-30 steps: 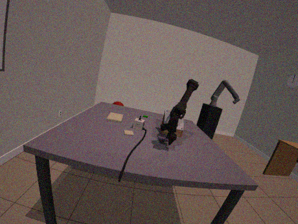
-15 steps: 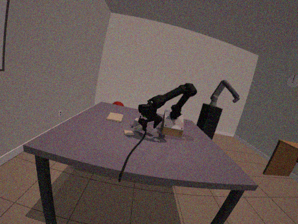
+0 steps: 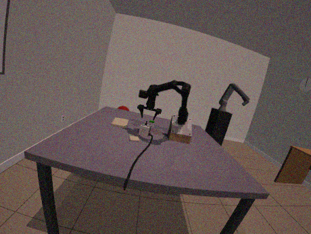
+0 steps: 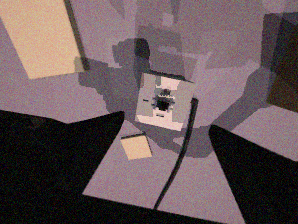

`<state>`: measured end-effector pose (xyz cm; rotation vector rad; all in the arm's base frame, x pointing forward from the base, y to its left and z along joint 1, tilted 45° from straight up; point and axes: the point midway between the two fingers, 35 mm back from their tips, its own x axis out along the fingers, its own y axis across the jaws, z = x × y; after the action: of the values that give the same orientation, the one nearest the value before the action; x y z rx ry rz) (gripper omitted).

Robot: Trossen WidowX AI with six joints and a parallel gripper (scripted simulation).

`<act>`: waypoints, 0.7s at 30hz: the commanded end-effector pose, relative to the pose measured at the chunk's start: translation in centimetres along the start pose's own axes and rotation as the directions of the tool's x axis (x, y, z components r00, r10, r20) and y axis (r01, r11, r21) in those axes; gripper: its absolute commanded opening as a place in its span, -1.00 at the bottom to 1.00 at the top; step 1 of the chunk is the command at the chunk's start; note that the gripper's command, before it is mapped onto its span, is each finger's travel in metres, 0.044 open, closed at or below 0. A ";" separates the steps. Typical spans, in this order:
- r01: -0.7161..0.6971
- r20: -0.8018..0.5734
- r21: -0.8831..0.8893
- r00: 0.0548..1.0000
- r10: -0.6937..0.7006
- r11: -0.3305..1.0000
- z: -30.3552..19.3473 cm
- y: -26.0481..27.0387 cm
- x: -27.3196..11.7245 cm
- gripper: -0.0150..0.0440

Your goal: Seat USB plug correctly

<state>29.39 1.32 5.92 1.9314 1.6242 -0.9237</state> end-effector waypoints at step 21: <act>-0.003 -0.034 0.059 0.999 0.006 0.998 0.9 0.4 1.0 1.00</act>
<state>29.68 0.87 4.86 1.9973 1.6239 -0.9514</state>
